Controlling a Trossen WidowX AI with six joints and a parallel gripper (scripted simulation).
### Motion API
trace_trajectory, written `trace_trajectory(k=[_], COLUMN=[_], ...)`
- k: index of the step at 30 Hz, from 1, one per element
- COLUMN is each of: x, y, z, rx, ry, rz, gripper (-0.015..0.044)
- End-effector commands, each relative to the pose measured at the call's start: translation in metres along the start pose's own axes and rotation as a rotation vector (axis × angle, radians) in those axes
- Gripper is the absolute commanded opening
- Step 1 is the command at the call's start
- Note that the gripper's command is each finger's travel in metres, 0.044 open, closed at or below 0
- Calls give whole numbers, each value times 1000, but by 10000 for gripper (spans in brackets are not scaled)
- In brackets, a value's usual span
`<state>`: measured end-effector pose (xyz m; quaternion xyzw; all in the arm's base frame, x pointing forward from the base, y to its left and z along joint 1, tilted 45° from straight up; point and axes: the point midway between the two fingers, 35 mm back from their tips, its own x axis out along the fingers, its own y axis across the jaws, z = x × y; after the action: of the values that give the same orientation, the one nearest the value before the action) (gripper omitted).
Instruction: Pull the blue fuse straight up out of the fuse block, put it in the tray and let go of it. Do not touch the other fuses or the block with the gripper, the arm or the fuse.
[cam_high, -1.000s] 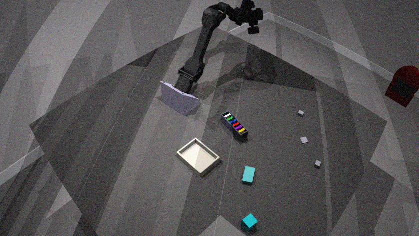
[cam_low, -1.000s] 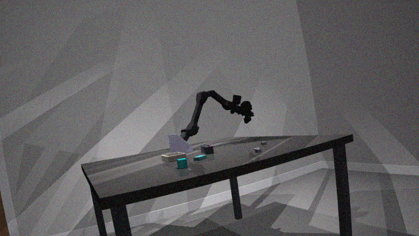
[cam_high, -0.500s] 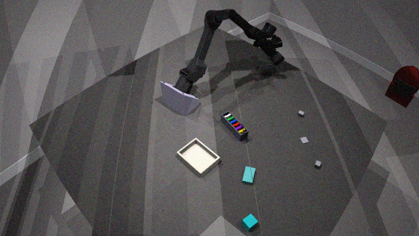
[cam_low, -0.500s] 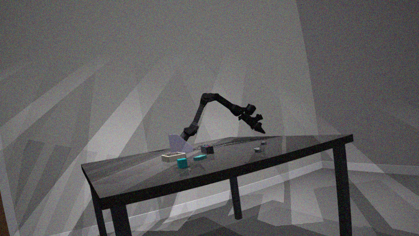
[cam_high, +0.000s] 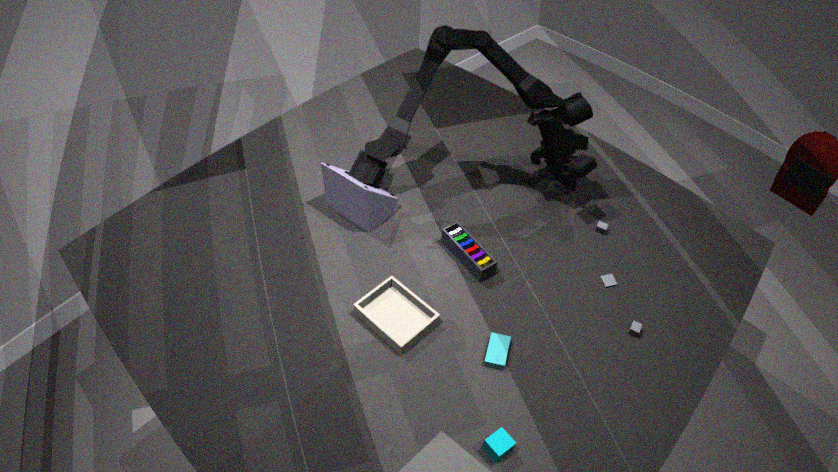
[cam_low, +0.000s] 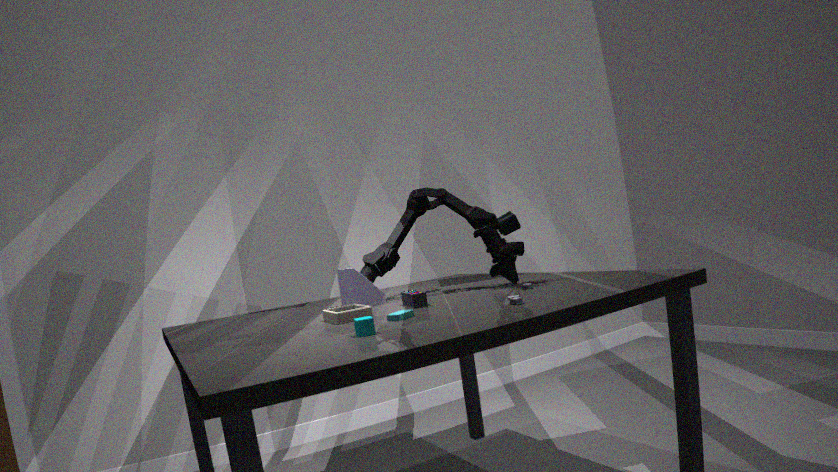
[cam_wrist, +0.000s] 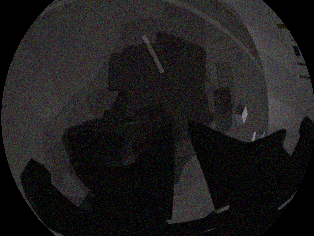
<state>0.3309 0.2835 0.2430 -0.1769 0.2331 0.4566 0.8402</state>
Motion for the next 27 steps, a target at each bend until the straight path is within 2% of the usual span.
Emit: trace_trajectory(k=[1,7,13,17,21,27], x=[3,-10,-44,-74,-106,-116], y=[-28,-66,-92,-93,-86,-83], z=[-50,-127,-223,-274,-311,-321], rx=[-71,-155,-143,-104,-52,-33], ry=[129,290,396,376,285,240], rz=[21,103,258,365,442,458], gripper=[73,73,73,73,73,73])
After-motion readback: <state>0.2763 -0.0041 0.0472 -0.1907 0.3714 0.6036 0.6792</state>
